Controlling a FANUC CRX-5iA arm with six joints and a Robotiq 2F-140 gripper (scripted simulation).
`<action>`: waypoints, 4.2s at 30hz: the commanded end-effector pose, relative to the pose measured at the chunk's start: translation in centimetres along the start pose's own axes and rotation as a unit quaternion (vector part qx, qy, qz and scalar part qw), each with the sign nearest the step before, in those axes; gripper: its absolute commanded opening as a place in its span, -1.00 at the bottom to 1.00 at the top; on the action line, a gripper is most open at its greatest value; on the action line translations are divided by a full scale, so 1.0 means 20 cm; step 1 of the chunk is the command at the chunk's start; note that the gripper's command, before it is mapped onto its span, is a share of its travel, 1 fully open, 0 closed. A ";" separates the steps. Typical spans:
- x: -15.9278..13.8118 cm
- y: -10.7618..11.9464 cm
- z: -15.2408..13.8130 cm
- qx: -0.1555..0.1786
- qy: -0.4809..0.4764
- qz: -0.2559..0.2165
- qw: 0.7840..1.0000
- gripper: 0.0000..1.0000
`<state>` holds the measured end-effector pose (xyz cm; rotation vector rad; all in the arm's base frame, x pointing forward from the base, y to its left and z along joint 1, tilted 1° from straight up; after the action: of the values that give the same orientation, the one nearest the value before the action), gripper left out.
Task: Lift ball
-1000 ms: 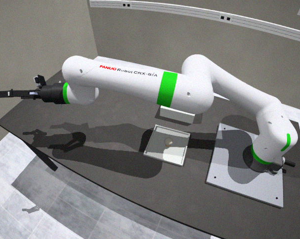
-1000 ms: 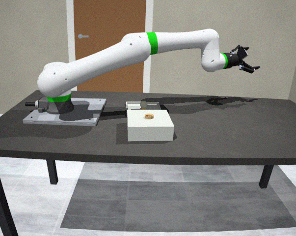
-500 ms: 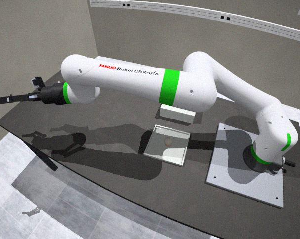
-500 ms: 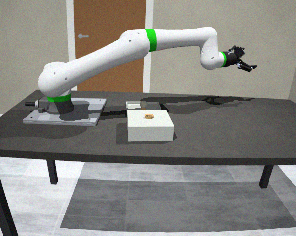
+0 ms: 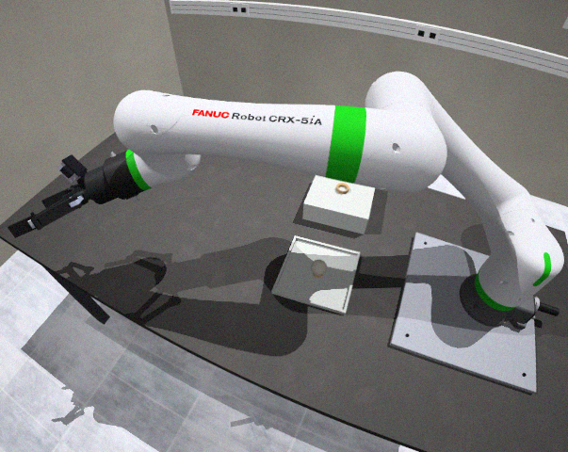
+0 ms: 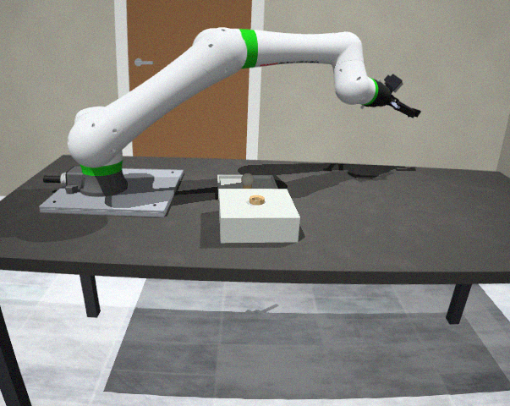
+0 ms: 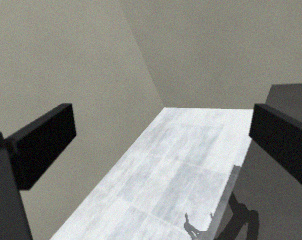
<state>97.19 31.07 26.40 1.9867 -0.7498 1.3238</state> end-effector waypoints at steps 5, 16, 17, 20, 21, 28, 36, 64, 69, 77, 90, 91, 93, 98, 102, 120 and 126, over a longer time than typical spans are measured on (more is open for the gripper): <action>-0.12 0.21 -0.18 0.018 0.082 -0.079 0.993 1.00; -0.28 0.45 -0.33 0.047 0.164 -0.162 0.972 1.00; -0.29 0.46 -0.33 0.048 0.166 -0.164 0.971 1.00; -0.34 0.55 -0.37 0.058 0.192 -0.193 0.960 1.00; -0.36 0.58 -0.38 0.061 0.199 -0.200 0.957 1.00; -0.46 0.77 -0.44 0.080 0.244 -0.250 0.934 1.00; -0.57 1.00 -0.50 0.103 0.291 -0.304 0.901 1.00; -0.88 1.86 -0.57 0.176 0.414 -0.468 0.761 1.00; -0.92 2.03 -0.57 0.189 0.432 -0.496 0.729 1.00; -0.97 2.23 -0.56 0.204 0.451 -0.528 0.691 1.00; -1.04 2.65 -0.53 0.233 0.482 -0.589 0.606 1.00; -1.04 2.65 -0.53 0.233 0.482 -0.589 0.606 1.00; -1.04 2.65 -0.53 0.233 0.482 -0.589 0.606 1.00; -1.14 2.63 -0.50 0.233 0.482 -0.589 0.606 1.00; -1.33 2.59 -0.44 0.233 0.482 -0.589 0.606 1.00; -1.51 2.55 -0.39 0.233 0.482 -0.589 0.606 -0.80; -1.51 2.55 -0.39 0.233 0.482 -0.589 0.606 -0.80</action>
<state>44.55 7.70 9.97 1.1288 1.3381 1.3573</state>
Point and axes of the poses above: the point where the finger pads meet when closed, its own y axis back along the fingers, its own z axis across the jaws, x = y × z, the point moved 8 cm from there along y, back along the fingers, and after that the axes turned 6 degrees about y, right-handed, at the moved point
